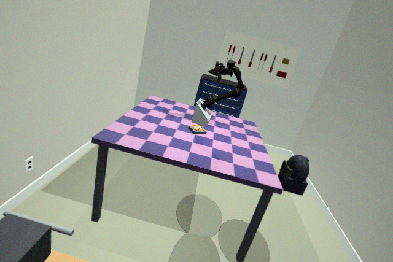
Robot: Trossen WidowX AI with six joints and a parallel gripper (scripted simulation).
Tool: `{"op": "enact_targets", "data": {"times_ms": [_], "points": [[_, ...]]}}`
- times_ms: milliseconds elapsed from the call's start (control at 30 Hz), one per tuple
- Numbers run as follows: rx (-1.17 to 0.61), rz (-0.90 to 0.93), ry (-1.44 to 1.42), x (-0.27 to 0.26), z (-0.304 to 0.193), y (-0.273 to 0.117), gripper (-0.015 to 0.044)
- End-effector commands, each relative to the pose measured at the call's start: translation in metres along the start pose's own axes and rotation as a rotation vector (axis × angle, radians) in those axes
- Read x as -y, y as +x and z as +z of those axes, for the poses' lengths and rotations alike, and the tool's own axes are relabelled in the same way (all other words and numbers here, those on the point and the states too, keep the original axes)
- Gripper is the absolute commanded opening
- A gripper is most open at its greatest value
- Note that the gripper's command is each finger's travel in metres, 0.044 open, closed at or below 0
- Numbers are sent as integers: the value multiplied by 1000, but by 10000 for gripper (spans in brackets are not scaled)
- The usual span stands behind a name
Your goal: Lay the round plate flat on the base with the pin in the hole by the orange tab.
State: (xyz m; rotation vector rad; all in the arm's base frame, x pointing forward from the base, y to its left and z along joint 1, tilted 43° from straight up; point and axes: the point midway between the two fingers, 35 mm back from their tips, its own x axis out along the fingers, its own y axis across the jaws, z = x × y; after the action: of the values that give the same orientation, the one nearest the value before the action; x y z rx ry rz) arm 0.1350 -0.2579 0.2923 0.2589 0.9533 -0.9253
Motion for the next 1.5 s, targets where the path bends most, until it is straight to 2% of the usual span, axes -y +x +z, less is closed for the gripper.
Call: {"op": "enact_targets", "data": {"times_ms": [0, 167, 333, 400, 600, 767, 1467], "points": [[-56, 222, -89, -65, 1, 39, 0], [-137, 439, -203, -138, -11, 72, 0], [-272, 694, -360, -232, -51, 97, 0], [-302, 739, -382, -247, -61, 100, 0], [-545, 1031, -524, -340, -150, 103, 0], [-697, 1161, -583, -373, -207, 94, 0], [-707, 1170, -585, -404, -248, 102, 0]]}}
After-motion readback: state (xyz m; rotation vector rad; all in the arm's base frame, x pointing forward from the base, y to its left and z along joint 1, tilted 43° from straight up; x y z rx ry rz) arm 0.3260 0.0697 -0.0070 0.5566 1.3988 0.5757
